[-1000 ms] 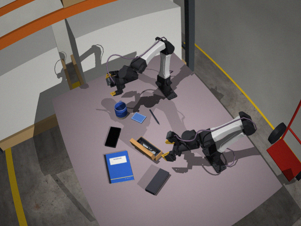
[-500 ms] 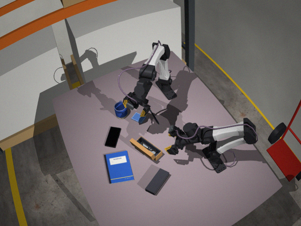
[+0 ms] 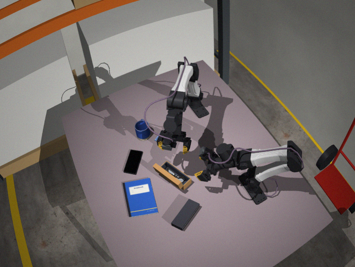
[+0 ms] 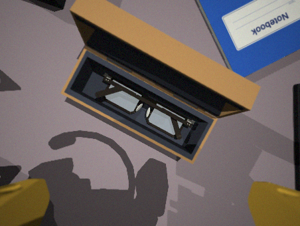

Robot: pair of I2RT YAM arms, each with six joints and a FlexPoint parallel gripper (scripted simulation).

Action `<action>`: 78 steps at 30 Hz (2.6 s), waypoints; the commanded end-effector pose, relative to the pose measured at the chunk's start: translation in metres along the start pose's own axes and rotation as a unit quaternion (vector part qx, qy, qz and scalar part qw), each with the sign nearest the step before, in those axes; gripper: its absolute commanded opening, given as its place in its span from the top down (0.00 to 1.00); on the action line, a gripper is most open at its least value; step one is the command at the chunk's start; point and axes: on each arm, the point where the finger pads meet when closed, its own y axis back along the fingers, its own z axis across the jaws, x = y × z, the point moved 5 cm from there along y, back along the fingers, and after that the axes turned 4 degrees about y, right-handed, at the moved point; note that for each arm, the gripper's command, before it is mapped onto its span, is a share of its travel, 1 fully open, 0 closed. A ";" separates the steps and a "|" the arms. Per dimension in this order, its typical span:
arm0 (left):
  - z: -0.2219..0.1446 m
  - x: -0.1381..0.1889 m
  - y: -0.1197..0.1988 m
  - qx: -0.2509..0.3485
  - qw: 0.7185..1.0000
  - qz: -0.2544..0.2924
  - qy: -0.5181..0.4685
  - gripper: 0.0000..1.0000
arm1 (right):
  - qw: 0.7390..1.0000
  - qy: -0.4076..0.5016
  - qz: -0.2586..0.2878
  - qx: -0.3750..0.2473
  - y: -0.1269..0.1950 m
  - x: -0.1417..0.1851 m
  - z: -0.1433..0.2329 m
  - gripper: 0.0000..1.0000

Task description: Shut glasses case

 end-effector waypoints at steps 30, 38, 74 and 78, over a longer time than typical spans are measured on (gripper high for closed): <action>0.001 0.003 0.001 -0.004 1.000 0.005 0.005 0.00 | 0.955 0.183 -0.032 -0.230 -0.070 0.032 -0.069 0.16; 0.001 0.003 0.001 -0.004 1.000 0.005 0.005 0.00 | 0.910 0.241 -0.112 -0.318 -0.101 0.056 -0.099 0.16; 0.001 0.003 0.001 -0.004 1.000 0.005 0.005 0.00 | 0.769 0.331 -0.404 -0.369 -0.158 0.096 -0.131 0.16; 0.001 0.003 0.001 -0.004 1.000 0.005 0.005 0.00 | 0.767 0.330 -0.407 -0.371 -0.157 0.091 -0.125 0.16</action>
